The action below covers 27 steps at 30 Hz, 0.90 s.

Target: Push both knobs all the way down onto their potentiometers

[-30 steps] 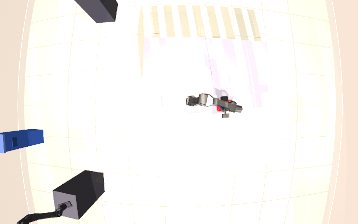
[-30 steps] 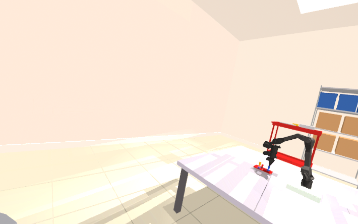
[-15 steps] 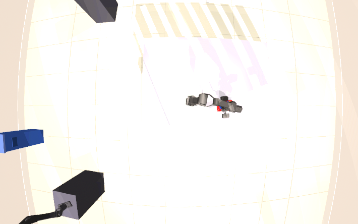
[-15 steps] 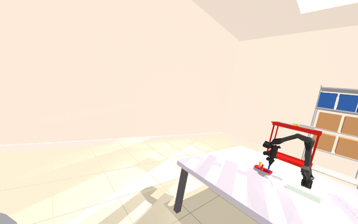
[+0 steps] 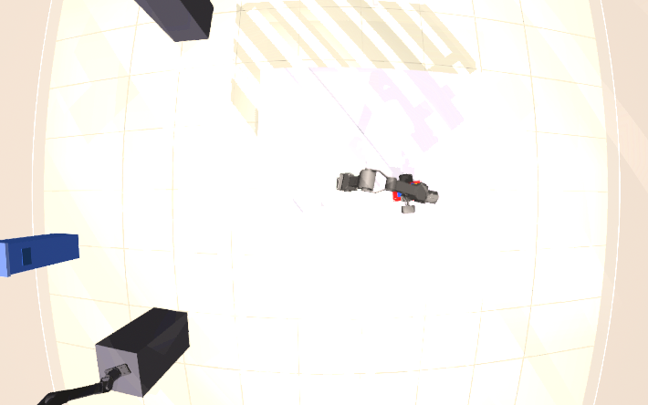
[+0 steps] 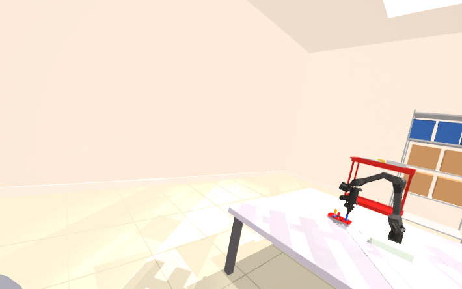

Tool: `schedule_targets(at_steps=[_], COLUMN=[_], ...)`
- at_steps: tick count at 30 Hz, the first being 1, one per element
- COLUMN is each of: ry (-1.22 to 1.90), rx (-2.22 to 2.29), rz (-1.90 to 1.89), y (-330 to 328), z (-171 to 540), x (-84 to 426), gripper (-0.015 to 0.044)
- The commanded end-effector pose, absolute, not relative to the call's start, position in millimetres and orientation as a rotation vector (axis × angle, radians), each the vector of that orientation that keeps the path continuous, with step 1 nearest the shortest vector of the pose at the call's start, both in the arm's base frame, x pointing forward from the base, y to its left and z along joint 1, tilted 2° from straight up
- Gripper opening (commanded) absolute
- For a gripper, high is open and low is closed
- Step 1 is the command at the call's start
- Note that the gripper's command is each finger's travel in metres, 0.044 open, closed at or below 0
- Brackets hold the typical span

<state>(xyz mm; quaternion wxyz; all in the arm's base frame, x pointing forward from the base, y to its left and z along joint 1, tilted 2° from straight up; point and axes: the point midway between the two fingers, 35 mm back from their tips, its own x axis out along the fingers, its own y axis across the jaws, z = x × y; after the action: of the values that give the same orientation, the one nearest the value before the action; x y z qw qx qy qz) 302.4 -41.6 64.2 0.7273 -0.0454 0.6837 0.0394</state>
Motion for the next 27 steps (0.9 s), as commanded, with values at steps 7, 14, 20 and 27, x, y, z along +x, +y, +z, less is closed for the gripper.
schedule_targets(at_steps=[7,14,20,27], ry=[1.519,1.519,1.519,1.524], rx=[-0.100,-0.100,-0.100,-0.098], rz=[0.086,0.086,0.086,0.090], y=[-42,-42,-42,-42], z=[65,76,86,81], x=[305,304,304,303], gripper=[0.0000,0.0000,0.0000,0.0157])
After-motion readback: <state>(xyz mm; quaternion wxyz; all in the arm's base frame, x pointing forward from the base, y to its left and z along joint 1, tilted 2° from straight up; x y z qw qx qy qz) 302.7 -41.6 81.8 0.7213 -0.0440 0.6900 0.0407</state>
